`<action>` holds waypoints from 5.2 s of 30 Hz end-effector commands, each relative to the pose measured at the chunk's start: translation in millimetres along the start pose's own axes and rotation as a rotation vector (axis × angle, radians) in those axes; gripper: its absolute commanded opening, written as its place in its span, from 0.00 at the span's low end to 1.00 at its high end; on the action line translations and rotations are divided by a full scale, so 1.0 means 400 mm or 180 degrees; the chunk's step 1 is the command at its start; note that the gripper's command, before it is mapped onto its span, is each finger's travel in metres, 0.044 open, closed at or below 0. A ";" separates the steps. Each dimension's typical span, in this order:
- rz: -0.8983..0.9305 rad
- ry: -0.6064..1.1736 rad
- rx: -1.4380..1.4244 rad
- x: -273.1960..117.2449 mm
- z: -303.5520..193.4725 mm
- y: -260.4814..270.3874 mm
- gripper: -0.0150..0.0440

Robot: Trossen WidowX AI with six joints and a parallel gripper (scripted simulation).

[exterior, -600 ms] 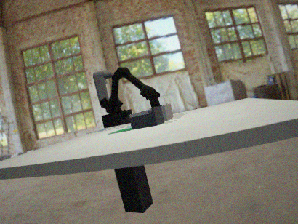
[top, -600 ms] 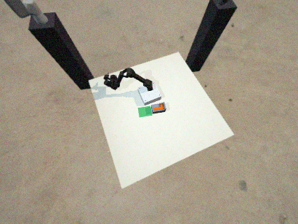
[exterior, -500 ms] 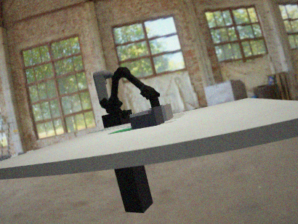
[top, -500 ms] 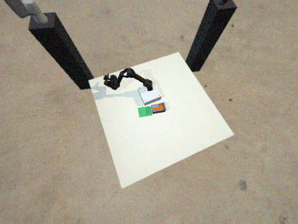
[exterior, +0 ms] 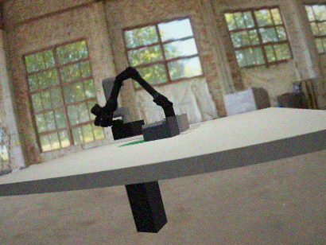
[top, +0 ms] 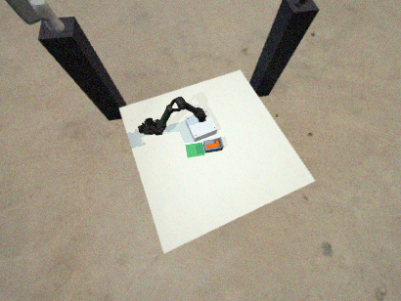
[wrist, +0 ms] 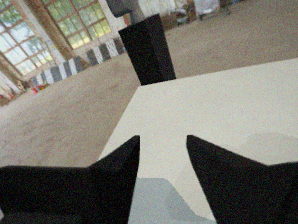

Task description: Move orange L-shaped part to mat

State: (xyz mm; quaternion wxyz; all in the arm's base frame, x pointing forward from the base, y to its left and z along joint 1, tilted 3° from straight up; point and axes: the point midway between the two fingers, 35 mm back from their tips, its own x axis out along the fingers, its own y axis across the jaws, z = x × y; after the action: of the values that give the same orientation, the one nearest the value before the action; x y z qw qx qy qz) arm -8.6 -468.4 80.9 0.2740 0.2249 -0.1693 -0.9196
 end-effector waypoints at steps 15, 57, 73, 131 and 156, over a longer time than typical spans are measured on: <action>0.1942 0.1641 -0.2243 -0.721 -0.283 0.036 0.56; 0.4777 0.2817 -0.7560 -1.308 -0.168 -0.937 0.56; 0.4777 0.2816 -0.7561 -1.295 -0.205 -0.953 0.56; 0.4813 0.2854 -0.7513 -1.367 -0.021 -0.874 0.56; 0.5140 0.2610 -0.7797 -1.360 -0.024 -0.858 0.73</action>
State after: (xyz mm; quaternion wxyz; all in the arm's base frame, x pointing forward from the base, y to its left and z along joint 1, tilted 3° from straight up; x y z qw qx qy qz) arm 255.7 122.4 97.8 0.7275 -0.0209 0.6858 -0.0024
